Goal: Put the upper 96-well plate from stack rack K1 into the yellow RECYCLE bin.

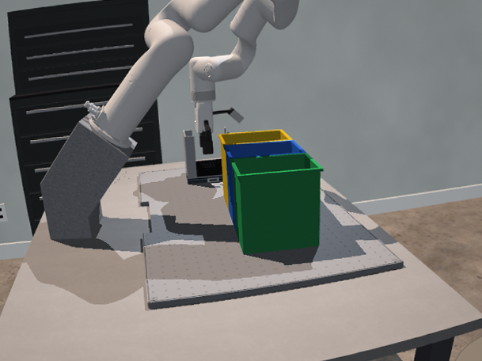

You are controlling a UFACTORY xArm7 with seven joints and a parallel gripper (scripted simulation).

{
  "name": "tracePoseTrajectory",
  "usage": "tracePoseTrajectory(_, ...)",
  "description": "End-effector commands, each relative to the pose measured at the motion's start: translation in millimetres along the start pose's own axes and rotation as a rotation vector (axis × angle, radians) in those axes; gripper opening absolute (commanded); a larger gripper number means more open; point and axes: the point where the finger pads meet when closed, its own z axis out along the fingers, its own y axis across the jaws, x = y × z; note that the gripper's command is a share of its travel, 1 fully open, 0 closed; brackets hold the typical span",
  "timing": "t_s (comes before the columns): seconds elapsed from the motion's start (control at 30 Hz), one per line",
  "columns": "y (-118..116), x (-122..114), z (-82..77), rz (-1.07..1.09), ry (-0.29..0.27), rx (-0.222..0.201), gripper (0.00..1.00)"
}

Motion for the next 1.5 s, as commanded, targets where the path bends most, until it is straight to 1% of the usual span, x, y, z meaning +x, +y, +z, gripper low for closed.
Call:
tracePoseTrajectory(0.0, -2, 0, 4.6, -0.001, 0.002, 0.003, 1.00)
tracePoseTrajectory(0.47, -2, 0, 27.8, -0.001, 0.002, 0.003, 1.00)
tracePoseTrajectory(0.93, -2, 0, 28.6, -0.001, 0.002, 0.003, 1.00)
tracePoseTrajectory(1.47, -2, 0, 37.9, -0.001, 0.002, 0.003, 1.00)
